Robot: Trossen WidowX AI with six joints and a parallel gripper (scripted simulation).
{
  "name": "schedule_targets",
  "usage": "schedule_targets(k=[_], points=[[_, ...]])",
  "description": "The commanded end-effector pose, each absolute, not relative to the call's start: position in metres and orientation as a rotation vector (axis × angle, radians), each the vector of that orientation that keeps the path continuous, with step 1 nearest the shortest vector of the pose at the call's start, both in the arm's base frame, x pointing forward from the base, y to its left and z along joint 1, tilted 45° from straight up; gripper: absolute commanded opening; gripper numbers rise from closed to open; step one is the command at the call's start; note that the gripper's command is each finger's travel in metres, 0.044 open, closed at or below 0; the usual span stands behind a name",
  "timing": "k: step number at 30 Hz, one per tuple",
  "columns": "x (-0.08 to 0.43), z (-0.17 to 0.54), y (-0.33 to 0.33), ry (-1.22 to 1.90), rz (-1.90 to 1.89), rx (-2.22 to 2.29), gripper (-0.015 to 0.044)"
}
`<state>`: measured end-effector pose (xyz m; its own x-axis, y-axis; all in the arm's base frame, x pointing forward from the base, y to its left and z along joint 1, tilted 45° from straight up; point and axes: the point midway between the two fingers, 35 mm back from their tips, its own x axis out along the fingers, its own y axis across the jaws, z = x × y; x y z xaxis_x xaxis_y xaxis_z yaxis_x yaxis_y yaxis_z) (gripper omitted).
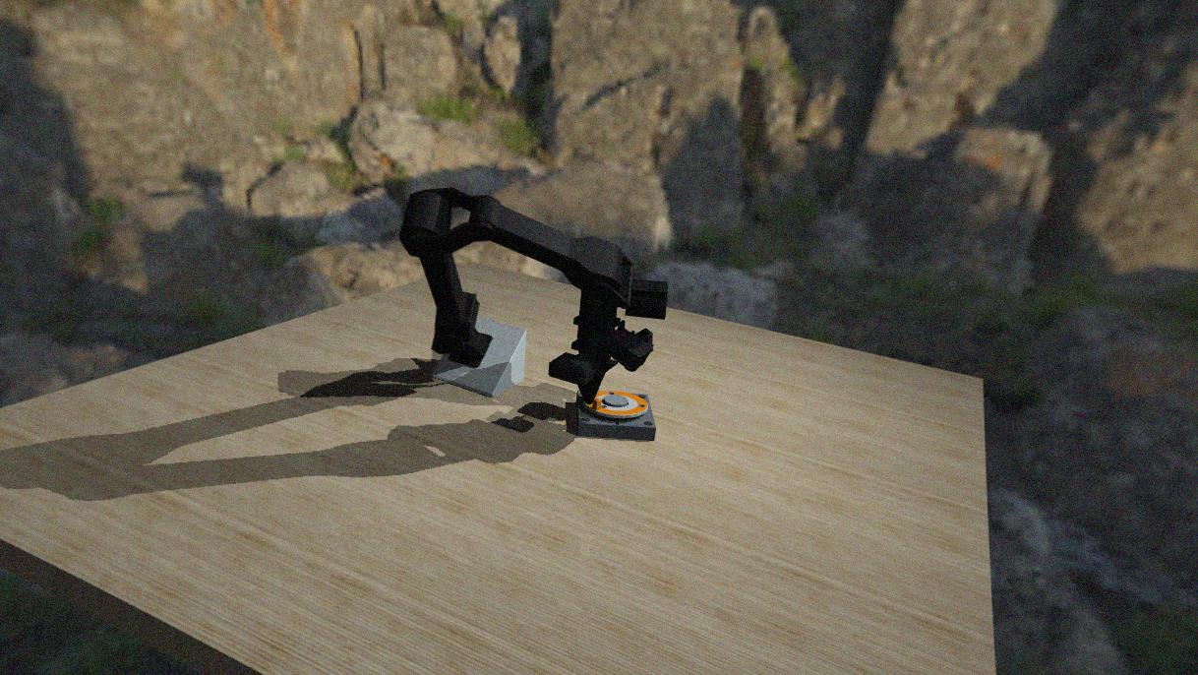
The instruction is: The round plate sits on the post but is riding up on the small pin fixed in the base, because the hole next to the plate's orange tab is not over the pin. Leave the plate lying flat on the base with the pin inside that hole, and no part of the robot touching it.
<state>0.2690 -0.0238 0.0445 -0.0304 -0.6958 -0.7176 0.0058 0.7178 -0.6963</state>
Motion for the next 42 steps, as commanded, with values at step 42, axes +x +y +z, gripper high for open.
schedule_targets(k=[42], points=[[0.308, 0.054, -0.025, 1.506, -0.615, -0.595, 0.0000]])
